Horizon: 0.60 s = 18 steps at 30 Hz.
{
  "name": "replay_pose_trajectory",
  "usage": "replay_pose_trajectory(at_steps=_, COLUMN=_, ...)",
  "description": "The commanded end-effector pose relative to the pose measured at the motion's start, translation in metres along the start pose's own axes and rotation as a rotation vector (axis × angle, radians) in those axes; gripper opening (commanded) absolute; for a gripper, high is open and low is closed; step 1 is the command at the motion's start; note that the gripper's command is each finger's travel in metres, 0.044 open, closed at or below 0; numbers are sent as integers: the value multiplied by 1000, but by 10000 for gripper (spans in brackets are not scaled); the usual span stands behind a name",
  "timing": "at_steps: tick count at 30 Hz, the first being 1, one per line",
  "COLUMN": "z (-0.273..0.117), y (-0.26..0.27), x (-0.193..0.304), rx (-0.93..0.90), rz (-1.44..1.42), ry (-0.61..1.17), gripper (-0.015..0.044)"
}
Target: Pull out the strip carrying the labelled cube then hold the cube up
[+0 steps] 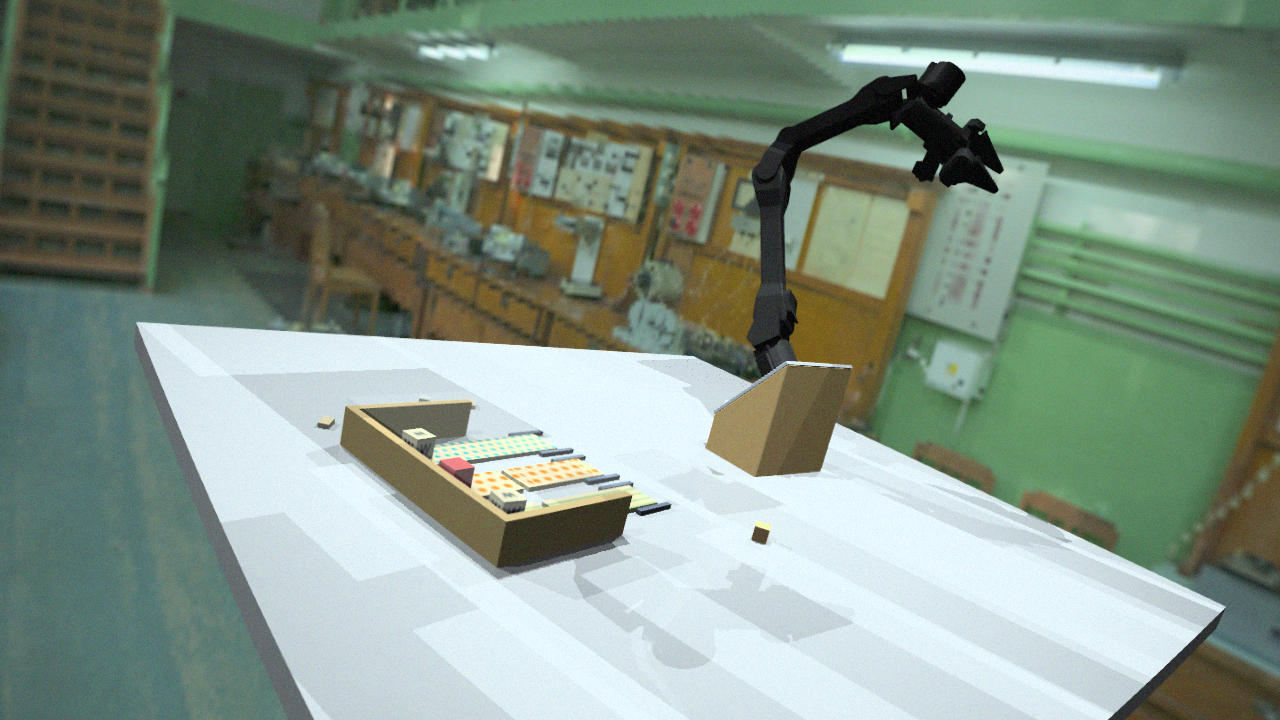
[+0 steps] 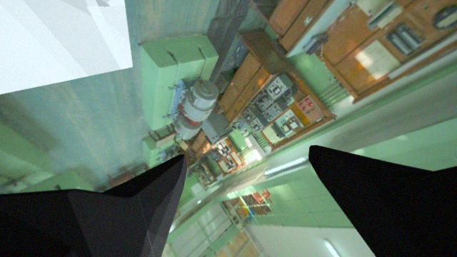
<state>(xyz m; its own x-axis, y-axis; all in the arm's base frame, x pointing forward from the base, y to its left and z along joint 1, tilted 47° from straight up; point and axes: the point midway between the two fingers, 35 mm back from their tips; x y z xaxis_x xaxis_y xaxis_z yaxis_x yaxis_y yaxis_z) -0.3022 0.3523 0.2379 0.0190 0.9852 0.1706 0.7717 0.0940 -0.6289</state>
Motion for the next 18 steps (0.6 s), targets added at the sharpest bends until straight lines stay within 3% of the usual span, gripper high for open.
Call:
replay_pose_trajectory(at_steps=1, z=0, y=2, x=2, rx=-4, rz=9, ry=7, gripper=400)
replay_pose_trajectory(at_steps=10, z=-28, y=128, x=73, rx=-153, rz=475, ry=337, gripper=400)
replay_pose_trajectory(at_steps=18, z=-76, y=253, x=97, rx=-234, rz=916, ry=680, gripper=400)
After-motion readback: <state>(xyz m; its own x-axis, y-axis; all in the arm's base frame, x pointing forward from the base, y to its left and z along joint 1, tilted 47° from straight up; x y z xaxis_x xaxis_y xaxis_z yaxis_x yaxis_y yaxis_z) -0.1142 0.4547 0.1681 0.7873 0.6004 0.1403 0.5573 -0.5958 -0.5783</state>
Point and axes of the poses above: the point midway between the two fingers, 35 mm back from their tips, its own z axis out along the fingers, its own y axis across the jaws, x = y × z, and after that the axes turned 9 degrees about -z, right-handed
